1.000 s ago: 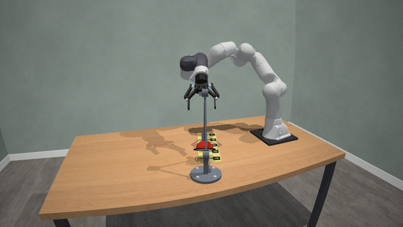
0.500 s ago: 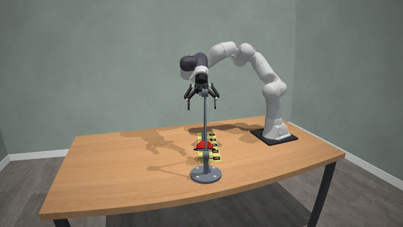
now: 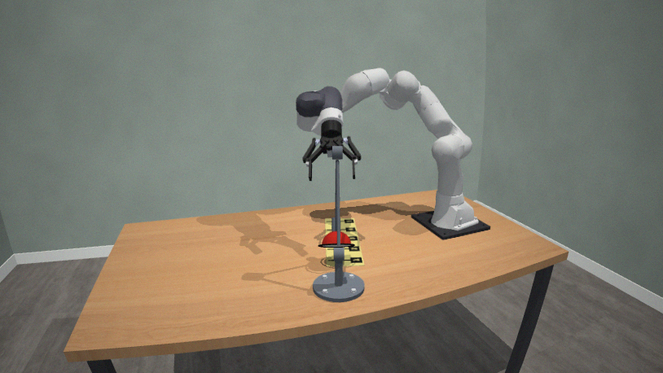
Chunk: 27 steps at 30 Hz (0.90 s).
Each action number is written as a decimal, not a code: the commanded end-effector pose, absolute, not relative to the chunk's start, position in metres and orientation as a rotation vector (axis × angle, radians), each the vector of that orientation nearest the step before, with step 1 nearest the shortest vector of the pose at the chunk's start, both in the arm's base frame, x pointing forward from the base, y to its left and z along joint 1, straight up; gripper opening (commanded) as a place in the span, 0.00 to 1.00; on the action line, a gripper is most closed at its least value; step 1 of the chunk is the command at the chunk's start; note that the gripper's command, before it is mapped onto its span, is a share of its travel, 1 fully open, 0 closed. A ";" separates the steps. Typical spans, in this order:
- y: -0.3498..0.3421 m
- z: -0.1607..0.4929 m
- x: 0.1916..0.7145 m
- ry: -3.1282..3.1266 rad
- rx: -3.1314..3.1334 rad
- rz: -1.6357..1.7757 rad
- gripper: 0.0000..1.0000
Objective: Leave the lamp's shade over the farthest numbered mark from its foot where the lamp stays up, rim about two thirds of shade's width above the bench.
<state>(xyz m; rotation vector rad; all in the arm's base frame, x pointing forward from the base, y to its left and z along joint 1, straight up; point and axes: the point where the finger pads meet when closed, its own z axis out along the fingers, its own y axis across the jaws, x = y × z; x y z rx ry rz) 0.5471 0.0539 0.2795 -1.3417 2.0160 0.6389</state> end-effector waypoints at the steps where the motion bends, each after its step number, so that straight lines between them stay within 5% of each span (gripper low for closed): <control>1: 0.055 0.279 0.545 1.997 -1.357 0.637 1.00; 27: 0.083 0.259 0.545 1.966 -1.384 0.644 1.00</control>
